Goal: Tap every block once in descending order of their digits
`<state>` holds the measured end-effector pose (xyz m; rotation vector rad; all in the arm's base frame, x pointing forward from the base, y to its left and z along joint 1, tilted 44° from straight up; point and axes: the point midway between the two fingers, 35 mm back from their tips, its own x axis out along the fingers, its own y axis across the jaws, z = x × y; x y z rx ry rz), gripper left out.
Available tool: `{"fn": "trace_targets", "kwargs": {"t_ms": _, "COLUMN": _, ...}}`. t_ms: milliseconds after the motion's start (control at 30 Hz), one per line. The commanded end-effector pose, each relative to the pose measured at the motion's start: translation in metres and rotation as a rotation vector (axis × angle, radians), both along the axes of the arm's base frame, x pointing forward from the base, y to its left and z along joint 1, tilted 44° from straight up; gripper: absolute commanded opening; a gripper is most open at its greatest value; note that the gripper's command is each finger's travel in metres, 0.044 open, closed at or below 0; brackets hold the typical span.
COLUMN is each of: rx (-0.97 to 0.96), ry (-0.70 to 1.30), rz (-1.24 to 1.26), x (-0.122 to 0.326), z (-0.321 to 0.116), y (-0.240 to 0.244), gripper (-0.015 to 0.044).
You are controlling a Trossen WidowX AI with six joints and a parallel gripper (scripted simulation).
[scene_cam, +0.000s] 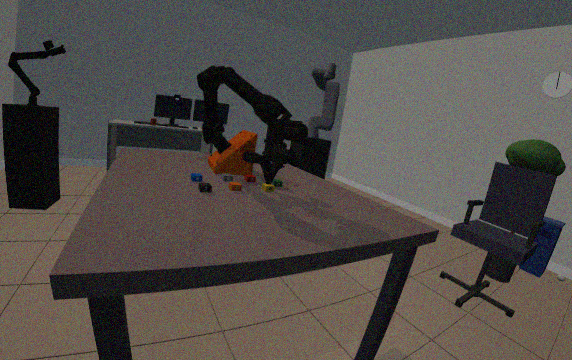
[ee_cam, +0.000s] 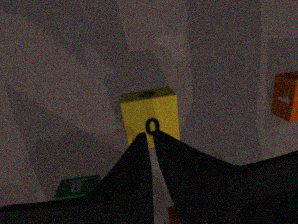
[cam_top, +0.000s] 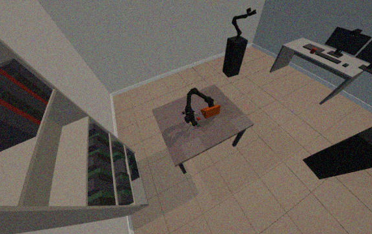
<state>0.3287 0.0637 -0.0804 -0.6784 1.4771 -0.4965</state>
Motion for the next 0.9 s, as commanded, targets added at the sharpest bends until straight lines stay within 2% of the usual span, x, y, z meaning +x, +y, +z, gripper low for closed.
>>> {"fn": "trace_targets", "kwargs": {"t_ms": 0, "rx": -0.001, "ry": 0.001, "rz": -0.002, "x": -0.001, "z": 0.01, "y": 0.009, "gripper": 0.002}}
{"fn": "trace_targets", "kwargs": {"t_ms": 167, "rx": -0.004, "ry": 0.003, "rz": -0.001, "x": -0.002, "z": 0.02, "y": 0.018, "gripper": 0.002}}
{"fn": "trace_targets", "kwargs": {"t_ms": 267, "rx": 0.007, "ry": 0.009, "rz": 0.015, "x": -0.013, "z": 0.014, "y": 0.043, "gripper": 0.0099}}
{"fn": "trace_targets", "kwargs": {"t_ms": 500, "rx": 0.02, "ry": 0.022, "rz": 0.031, "x": -0.08, "z": -0.006, "y": 0.136, "gripper": 0.0283}}
{"fn": "trace_targets", "kwargs": {"t_ms": 633, "rx": 0.01, "ry": 0.01, "rz": 0.0, "x": -0.112, "z": -0.01, "y": 0.164, "gripper": 0.0387}}
{"fn": "trace_targets", "kwargs": {"t_ms": 867, "rx": 0.01, "ry": 0.009, "rz": -0.001, "x": -0.113, "z": -0.01, "y": 0.164, "gripper": 0.04}}
